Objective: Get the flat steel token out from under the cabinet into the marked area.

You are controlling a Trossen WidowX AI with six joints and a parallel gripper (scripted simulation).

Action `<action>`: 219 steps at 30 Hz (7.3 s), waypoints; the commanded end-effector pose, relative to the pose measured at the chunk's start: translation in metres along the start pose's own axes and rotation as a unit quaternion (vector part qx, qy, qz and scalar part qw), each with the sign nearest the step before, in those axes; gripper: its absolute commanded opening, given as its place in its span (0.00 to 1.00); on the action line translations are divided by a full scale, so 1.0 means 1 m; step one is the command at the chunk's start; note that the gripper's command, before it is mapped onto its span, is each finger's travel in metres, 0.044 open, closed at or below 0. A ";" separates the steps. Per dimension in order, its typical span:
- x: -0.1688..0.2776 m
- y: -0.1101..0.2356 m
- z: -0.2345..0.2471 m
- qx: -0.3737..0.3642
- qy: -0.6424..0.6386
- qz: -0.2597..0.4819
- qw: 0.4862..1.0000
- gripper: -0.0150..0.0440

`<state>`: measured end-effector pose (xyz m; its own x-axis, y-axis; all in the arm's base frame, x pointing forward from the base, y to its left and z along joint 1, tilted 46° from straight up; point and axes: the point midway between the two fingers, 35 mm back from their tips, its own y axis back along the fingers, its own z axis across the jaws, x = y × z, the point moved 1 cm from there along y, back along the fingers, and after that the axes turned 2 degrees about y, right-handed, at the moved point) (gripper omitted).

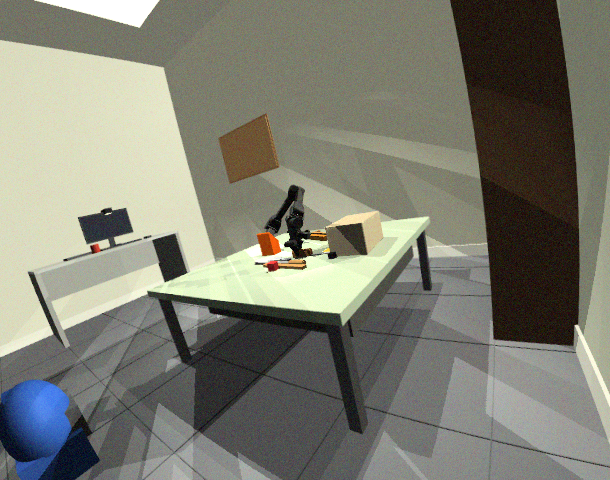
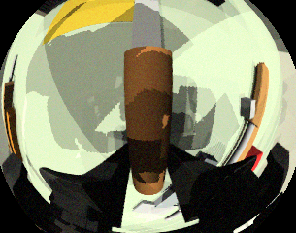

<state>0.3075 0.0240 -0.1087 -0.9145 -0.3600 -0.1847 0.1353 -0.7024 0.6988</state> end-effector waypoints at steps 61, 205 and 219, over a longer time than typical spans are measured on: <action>-0.075 0.001 -0.003 0.001 0.002 -0.001 1.000 0.25; -0.068 -0.002 0.064 -0.002 0.001 -0.001 1.000 0.25; -0.052 -0.002 0.064 -0.002 0.001 0.000 1.000 0.25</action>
<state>0.3358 0.0847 -0.0544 -0.9146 -0.3587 -0.1869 0.1338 -0.7045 0.6970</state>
